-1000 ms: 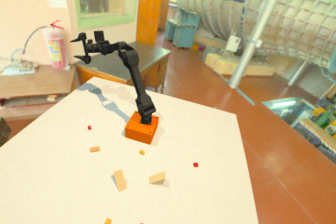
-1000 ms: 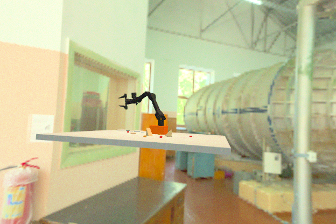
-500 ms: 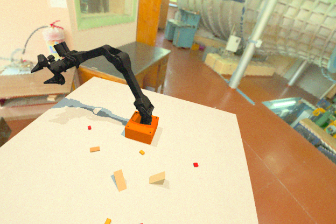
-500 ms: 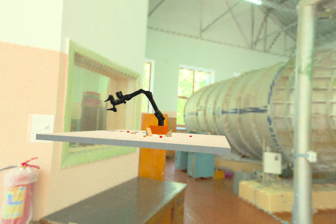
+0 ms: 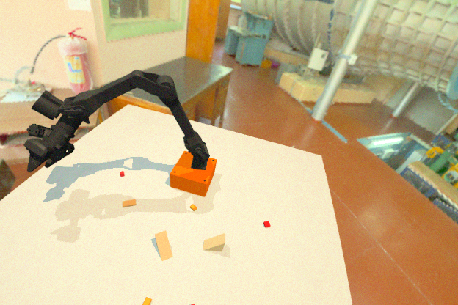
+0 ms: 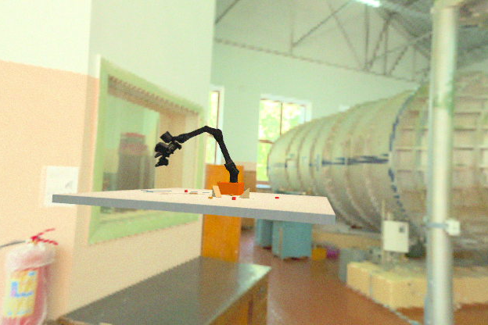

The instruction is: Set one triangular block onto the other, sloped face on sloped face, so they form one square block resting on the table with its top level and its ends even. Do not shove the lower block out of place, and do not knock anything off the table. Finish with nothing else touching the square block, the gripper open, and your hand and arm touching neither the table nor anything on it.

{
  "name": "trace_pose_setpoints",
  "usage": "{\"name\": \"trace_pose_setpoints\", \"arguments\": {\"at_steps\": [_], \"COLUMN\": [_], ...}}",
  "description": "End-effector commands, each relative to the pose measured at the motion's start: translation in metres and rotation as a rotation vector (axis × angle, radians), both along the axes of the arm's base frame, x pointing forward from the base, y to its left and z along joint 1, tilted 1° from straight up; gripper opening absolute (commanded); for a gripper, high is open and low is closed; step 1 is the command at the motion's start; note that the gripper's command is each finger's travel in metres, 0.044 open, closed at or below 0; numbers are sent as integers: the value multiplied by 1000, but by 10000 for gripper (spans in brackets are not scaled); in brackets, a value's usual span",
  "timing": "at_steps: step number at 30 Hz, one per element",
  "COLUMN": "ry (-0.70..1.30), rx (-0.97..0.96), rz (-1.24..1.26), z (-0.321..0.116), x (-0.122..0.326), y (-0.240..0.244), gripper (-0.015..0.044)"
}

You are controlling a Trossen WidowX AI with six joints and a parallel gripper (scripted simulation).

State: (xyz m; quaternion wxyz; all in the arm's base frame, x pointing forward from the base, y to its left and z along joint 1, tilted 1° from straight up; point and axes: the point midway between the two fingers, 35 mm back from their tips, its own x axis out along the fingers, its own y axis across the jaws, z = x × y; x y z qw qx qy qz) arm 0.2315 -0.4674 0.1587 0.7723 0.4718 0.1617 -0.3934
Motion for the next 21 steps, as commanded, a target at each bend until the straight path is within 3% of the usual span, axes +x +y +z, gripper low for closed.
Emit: {"name": "trace_pose_setpoints", "arguments": {"at_steps": [1,11,21], "ry": [137,515,887], "rx": [-15,-145,-389], "rz": [184,818,1635], "z": [-20,-60,-86], "x": [45,128,127], "y": [46,201,372], "gripper": [440,440,440]}}
